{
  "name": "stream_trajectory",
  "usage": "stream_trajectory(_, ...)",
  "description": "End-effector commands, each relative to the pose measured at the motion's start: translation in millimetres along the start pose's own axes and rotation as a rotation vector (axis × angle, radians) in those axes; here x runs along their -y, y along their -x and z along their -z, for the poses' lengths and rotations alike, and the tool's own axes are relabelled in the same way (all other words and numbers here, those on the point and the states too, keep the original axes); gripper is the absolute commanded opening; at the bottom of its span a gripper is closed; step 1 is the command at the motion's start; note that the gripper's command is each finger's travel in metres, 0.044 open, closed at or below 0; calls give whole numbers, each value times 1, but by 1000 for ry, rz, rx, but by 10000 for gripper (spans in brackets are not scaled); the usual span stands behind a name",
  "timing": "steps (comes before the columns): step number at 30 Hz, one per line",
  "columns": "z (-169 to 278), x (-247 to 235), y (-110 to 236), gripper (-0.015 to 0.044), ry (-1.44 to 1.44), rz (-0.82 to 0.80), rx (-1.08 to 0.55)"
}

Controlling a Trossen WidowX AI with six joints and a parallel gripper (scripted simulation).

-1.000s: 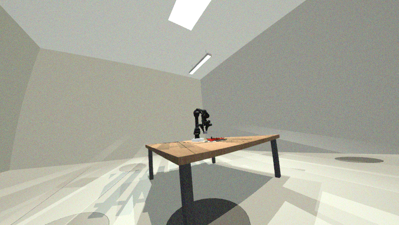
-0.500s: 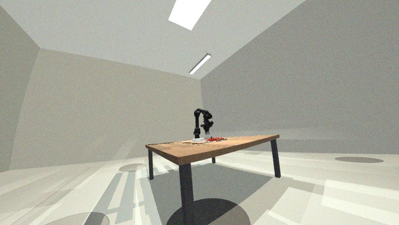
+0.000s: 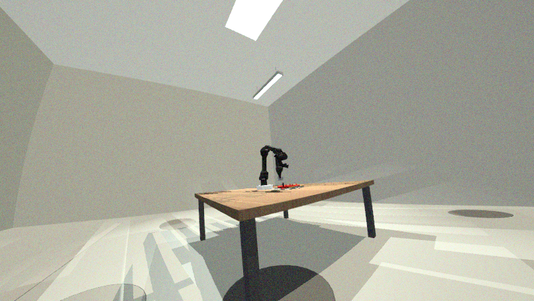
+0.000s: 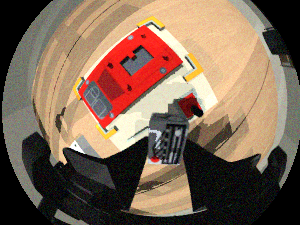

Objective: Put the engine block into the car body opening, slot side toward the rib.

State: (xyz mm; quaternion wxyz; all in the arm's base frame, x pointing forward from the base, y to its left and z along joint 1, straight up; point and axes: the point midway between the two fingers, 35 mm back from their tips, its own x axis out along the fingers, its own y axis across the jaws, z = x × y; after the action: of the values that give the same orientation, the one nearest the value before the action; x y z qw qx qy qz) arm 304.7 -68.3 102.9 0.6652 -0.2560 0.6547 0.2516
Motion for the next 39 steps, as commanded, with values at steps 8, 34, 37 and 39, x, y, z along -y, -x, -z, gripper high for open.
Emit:
stream_trajectory(8, -18, -6, -7, 0, 394, -1, 3)
stream_trajectory(34, -57, -24, -21, 0, 1294, 6, 5)
stream_trajectory(37, -61, -27, -23, 0, 1398, 6, 5)
stream_trajectory(39, -64, -28, -24, 0, 1467, 7, 6)
